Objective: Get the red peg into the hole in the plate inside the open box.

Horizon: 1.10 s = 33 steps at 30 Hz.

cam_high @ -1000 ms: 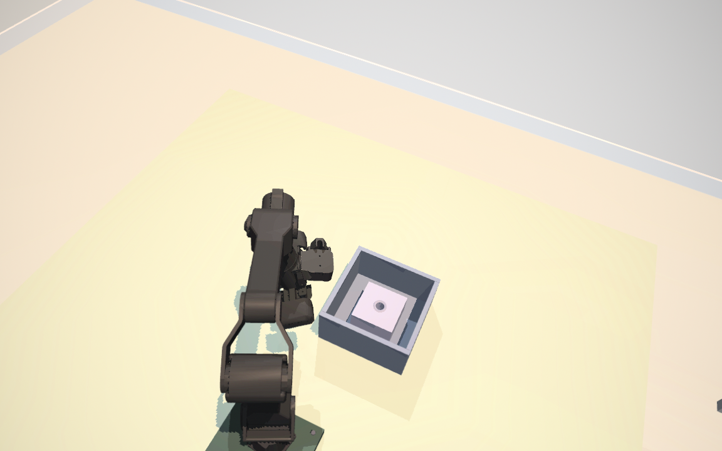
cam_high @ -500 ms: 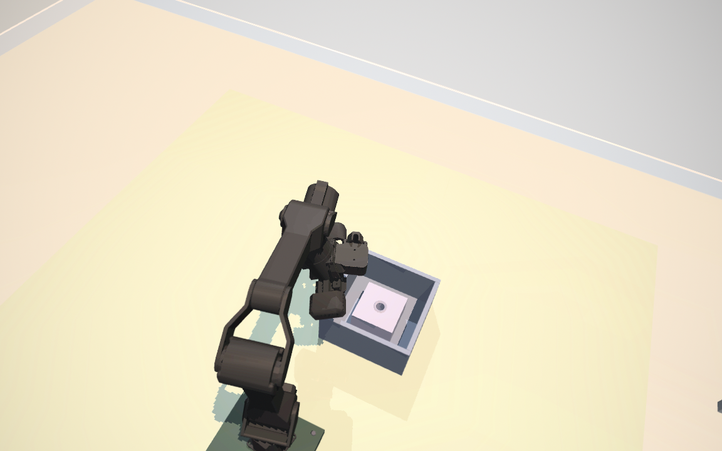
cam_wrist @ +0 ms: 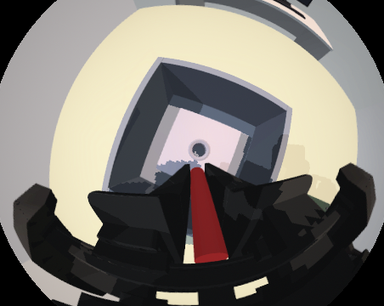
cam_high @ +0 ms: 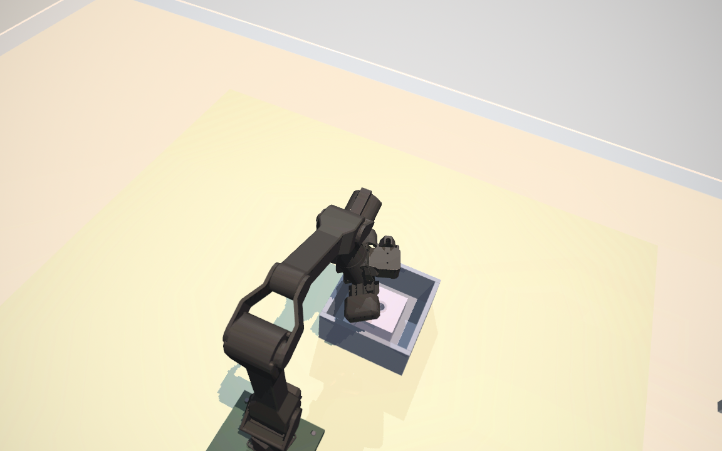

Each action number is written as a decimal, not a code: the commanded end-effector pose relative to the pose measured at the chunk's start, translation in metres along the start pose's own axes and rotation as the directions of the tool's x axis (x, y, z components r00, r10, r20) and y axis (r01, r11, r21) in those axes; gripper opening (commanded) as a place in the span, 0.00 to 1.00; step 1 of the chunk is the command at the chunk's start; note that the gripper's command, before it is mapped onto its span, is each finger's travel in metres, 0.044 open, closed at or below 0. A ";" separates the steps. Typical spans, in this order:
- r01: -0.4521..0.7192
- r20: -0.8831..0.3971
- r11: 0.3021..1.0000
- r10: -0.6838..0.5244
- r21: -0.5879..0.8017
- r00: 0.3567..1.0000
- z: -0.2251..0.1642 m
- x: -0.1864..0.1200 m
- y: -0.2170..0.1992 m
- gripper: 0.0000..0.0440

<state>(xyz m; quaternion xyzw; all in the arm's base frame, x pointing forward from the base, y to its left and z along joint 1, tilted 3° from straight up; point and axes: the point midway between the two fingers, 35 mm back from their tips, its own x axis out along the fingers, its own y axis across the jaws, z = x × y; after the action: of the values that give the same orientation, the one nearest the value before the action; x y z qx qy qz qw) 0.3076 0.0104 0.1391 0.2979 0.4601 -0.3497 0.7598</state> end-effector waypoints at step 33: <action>-0.035 -0.182 0.976 -0.005 -0.213 0.983 0.027 0.050 0.007 0.80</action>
<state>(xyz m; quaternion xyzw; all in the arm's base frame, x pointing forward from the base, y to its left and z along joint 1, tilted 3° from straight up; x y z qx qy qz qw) 0.3364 -0.0213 0.0980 0.2465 0.5593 -0.2747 0.7423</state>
